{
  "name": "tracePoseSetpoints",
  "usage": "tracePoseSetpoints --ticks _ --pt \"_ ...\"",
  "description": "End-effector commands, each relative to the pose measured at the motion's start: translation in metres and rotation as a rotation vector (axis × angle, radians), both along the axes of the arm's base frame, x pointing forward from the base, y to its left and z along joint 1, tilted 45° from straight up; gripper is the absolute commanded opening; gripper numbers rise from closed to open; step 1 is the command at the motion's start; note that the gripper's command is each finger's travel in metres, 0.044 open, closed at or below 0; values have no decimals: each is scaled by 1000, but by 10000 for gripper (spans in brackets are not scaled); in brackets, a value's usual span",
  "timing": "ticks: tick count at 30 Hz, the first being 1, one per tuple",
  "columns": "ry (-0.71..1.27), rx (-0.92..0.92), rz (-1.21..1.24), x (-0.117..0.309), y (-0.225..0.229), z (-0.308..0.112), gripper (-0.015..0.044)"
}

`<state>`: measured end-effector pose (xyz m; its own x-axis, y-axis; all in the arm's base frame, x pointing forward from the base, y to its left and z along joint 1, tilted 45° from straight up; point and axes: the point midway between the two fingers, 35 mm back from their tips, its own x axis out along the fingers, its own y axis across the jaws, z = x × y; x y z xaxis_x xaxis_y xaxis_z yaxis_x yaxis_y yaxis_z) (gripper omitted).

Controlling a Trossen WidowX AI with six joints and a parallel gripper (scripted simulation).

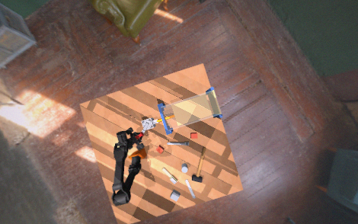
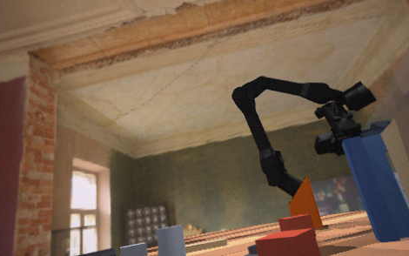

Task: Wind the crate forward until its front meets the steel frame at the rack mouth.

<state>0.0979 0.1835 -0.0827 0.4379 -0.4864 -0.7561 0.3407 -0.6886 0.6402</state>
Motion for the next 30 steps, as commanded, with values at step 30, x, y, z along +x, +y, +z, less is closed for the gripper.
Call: tracePoseSetpoints --ticks 30 --pt "-31 -25 0 48 -19 16 0"
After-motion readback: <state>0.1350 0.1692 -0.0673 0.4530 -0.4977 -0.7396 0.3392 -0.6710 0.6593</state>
